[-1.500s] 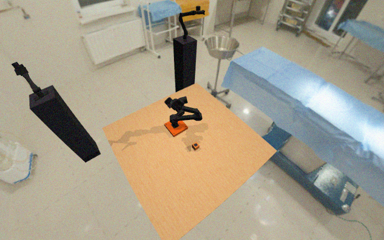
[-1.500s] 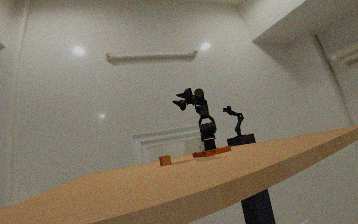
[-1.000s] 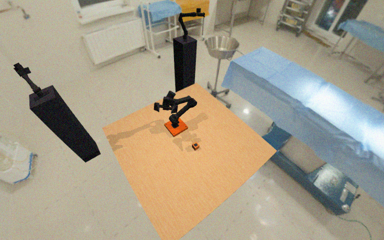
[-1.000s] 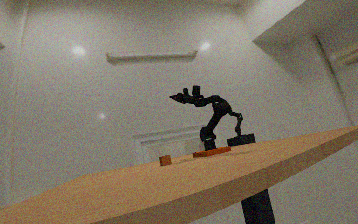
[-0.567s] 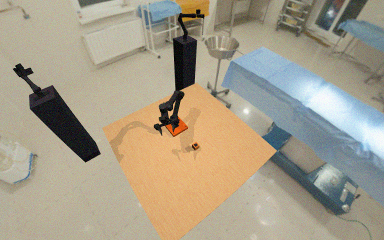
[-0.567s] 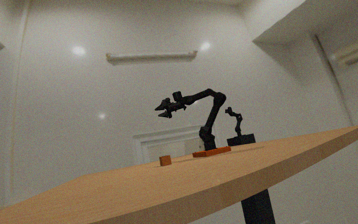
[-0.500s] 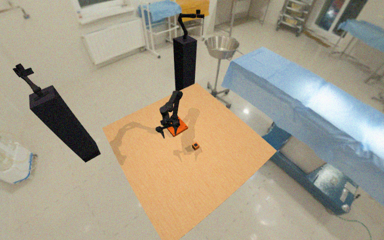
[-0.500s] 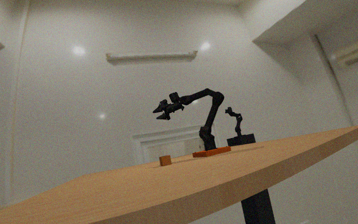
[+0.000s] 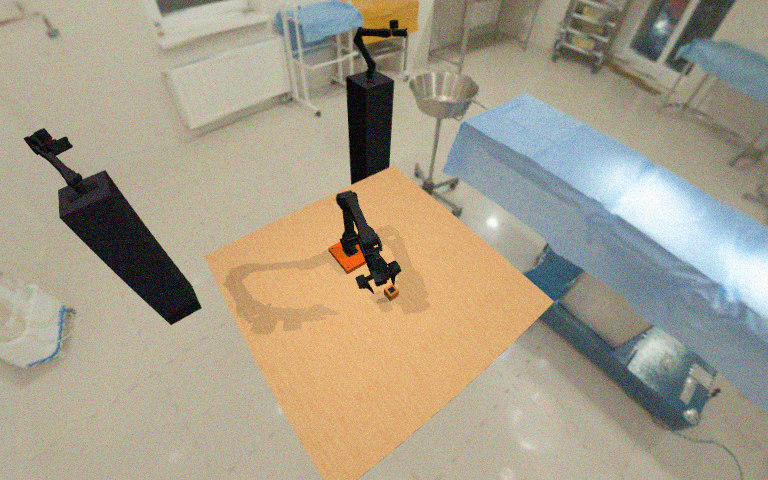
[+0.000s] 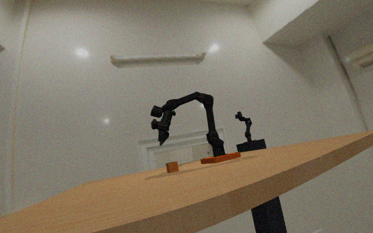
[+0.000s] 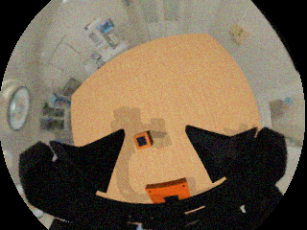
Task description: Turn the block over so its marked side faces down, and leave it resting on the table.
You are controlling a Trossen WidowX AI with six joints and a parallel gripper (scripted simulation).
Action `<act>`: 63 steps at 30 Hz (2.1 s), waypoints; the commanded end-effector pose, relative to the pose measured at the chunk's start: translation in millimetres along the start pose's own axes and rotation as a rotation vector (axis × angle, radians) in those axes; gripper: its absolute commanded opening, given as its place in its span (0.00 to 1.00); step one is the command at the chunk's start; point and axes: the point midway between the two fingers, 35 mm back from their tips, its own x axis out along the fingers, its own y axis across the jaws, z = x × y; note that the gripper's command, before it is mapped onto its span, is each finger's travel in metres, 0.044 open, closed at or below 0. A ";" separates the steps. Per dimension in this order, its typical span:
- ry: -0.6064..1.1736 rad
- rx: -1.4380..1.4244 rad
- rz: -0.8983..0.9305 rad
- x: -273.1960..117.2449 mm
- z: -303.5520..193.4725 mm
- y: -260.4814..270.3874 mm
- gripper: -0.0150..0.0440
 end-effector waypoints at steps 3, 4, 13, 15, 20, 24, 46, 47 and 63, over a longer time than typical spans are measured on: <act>0.392 -0.274 -0.106 36.0 -56.6 56.8 1.00; 0.421 -0.298 -0.117 37.6 -61.3 60.5 1.00; 0.429 -0.306 -0.121 41.8 -58.2 59.5 1.00; 0.429 -0.306 -0.121 56.2 -63.6 56.7 1.00; 0.429 -0.306 -0.121 71.8 -70.6 53.3 1.00; 0.429 -0.306 -0.121 76.3 -72.0 52.3 1.00; 0.429 -0.306 -0.121 107.3 -84.1 46.1 1.00; 0.429 -0.306 -0.121 108.7 -84.7 45.8 1.00; 0.430 -0.306 -0.121 119.2 -89.9 43.5 0.69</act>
